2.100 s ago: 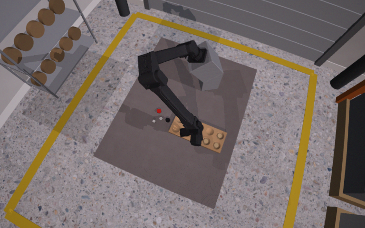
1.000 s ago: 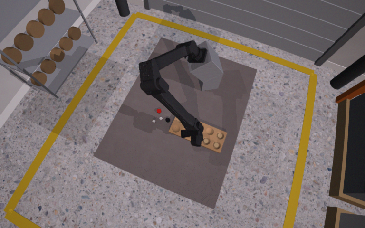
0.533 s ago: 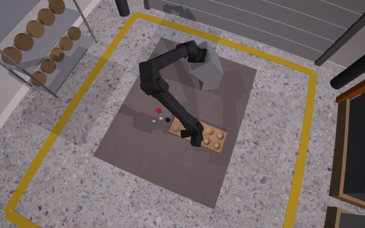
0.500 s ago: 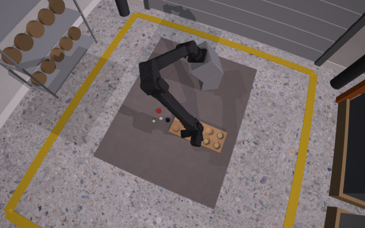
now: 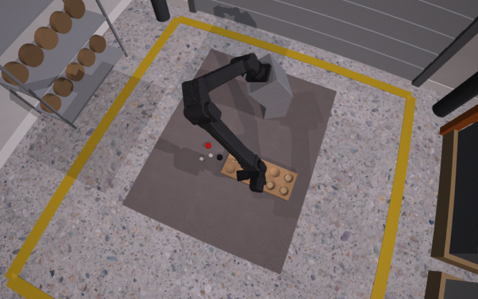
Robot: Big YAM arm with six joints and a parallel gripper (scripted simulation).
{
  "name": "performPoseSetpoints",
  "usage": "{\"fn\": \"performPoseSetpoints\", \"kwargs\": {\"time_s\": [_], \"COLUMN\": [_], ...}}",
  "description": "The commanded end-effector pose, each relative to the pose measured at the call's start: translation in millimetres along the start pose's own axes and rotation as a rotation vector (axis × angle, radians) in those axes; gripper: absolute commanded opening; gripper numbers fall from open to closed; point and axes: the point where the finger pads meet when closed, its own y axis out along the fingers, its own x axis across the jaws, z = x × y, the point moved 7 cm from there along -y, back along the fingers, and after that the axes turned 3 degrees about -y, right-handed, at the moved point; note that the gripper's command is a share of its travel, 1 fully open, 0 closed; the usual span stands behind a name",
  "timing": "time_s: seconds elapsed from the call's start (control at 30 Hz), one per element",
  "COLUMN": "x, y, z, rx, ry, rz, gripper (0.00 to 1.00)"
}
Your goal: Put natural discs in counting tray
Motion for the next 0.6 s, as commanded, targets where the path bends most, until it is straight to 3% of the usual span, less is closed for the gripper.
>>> {"fn": "performPoseSetpoints", "kwargs": {"time_s": [0.0,0.17,0.27,0.33,0.57], "x": [11.2,11.9,9.8,9.8,7.5], "y": [-7.1,-8.9,-28.3,-28.3,-103.2], "z": [-8.7,-8.9,-0.4,-0.4,0.3], "rx": [-0.015,-0.016,-0.011,-0.011,-0.01], "ry": [0.007,0.008,-0.002,-0.002,-0.001], "rz": [-0.03,-0.031,-0.027,-0.027,-0.028], "gripper": [0.37,0.37,0.37,0.37,0.37]}}
